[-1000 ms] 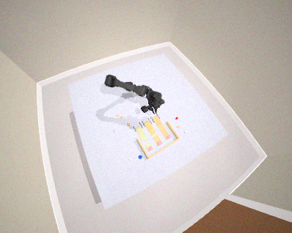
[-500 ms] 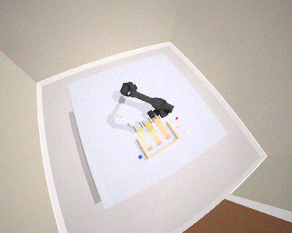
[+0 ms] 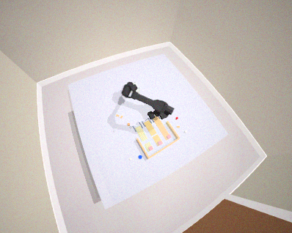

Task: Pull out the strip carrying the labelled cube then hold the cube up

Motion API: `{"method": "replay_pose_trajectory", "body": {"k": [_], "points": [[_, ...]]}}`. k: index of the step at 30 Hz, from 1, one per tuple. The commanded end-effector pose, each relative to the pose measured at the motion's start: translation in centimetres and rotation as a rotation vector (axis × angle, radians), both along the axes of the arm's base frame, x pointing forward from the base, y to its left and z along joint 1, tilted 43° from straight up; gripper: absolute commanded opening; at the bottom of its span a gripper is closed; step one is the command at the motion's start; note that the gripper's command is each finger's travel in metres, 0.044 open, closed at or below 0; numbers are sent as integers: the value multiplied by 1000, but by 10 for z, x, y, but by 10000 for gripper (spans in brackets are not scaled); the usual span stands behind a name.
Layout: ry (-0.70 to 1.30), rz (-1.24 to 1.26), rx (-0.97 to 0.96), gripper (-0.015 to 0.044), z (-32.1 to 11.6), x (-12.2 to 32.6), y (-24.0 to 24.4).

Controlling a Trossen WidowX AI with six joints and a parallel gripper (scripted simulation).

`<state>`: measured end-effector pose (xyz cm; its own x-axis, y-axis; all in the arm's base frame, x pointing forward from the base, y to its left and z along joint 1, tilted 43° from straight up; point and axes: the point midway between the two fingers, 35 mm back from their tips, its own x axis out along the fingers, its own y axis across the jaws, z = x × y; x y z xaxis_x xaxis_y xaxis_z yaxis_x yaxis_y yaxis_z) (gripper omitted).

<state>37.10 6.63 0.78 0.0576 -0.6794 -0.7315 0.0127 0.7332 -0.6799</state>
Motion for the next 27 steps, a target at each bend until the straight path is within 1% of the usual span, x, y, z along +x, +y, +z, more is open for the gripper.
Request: {"method": "replay_pose_trajectory", "body": {"k": [1, 27], "points": [[14, -2, -1, 0, -9, -1, -6], [13, -2, -3, 0, -38, 1, -37]]}}
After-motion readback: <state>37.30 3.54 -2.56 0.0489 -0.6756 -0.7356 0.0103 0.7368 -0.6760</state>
